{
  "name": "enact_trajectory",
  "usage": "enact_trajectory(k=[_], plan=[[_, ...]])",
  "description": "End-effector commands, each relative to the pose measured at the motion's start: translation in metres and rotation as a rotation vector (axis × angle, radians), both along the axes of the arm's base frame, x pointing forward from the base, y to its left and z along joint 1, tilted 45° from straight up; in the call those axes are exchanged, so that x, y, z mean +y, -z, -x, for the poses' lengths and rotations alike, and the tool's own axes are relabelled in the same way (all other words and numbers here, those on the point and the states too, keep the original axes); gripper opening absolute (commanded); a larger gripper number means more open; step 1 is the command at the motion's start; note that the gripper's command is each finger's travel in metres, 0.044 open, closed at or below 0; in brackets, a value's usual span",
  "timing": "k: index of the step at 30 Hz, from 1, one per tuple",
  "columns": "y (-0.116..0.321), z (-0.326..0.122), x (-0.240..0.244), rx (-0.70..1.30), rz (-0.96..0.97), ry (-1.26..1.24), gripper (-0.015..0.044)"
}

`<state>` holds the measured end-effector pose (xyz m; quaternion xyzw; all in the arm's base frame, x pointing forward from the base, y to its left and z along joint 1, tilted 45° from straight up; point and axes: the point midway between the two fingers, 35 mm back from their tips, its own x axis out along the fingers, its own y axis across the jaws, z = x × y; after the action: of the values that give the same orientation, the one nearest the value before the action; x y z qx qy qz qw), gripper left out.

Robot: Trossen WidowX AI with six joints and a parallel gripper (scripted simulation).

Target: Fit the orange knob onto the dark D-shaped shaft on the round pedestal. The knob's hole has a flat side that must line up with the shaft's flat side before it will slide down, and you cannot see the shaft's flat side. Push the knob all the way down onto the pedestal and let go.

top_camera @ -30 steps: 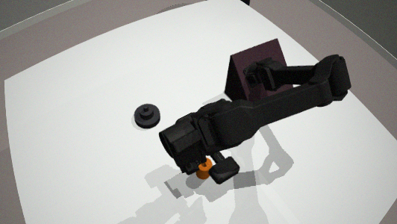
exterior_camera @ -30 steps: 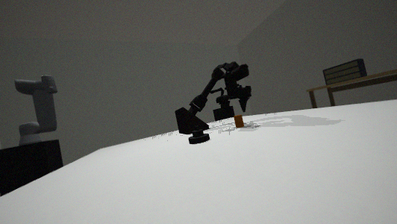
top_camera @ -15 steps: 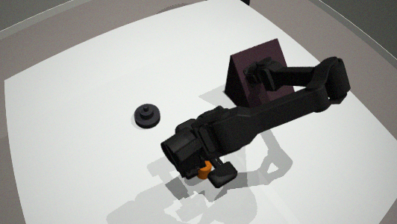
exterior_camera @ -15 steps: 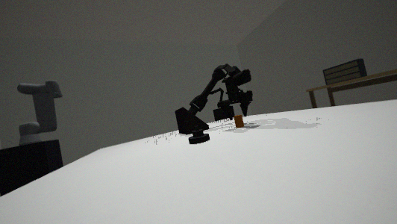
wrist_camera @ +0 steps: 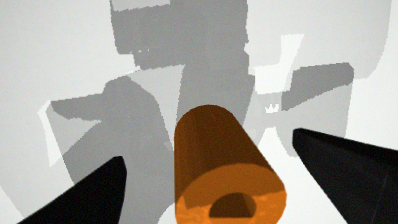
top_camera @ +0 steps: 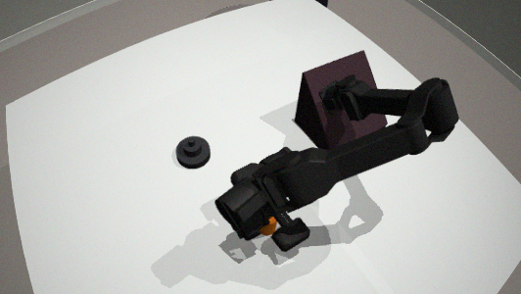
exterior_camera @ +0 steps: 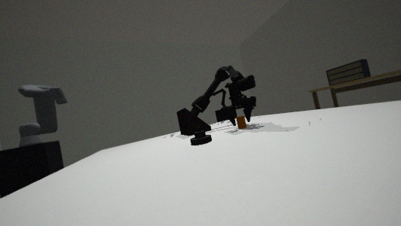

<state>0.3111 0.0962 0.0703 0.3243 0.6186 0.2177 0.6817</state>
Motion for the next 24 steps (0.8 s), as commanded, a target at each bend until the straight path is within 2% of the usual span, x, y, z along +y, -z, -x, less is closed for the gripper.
enact_trajectory(k=[1,6,16,21,24], plan=[[0.0065,0.0009,0.0045,0.008,0.001,0.003,0.0440],[0.0100,0.0009,0.0086,0.008,0.000,0.003,0.0440],[0.0100,0.0009,0.0086,0.008,0.000,0.003,0.0177],[0.0100,0.0009,0.0086,0.008,0.000,0.003,0.0144],[0.0077,0.0008,0.0051,0.008,0.002,0.003,0.0065]])
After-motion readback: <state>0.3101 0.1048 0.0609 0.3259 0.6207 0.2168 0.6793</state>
